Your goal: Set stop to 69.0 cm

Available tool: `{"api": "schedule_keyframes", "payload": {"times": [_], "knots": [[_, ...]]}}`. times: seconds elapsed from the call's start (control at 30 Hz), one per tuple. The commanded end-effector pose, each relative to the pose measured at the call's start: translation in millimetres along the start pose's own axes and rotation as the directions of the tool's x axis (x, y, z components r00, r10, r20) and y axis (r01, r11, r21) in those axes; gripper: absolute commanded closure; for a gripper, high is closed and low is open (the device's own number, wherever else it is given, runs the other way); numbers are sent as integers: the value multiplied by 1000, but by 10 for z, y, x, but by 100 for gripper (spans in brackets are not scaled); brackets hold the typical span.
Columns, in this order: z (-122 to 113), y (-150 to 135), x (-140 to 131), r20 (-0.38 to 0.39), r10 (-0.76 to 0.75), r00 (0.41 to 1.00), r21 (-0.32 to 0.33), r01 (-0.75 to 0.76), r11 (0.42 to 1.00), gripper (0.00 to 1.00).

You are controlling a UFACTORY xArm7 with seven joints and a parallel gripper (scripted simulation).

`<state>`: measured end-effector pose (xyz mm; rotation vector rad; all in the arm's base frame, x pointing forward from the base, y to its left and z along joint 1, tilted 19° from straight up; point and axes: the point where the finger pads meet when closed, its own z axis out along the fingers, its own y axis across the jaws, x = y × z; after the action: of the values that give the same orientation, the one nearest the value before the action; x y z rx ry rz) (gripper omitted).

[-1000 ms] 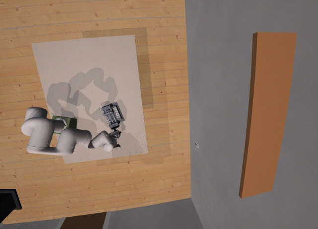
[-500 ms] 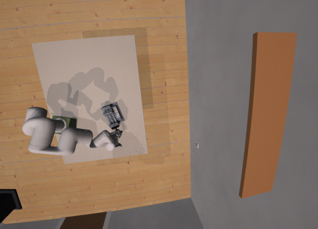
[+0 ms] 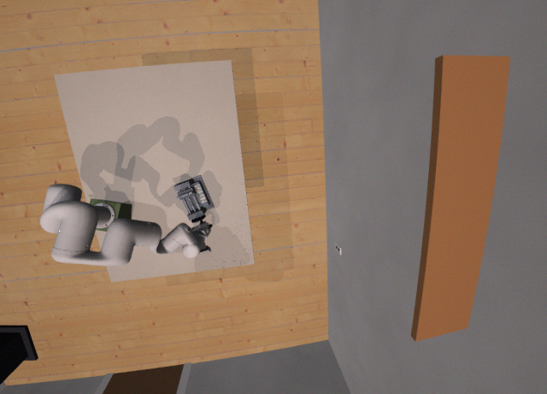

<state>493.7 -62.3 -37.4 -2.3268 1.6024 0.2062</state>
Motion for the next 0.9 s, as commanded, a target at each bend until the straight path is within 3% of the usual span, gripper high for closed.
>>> {"api": "schedule_keyframes", "payload": {"times": [0.0,0.87], "knots": [[4,-17,12,-2,1,1000,1,-1,1000,94],[50,-64,12,-2,1,1000,1,-1,1000,94]]}}
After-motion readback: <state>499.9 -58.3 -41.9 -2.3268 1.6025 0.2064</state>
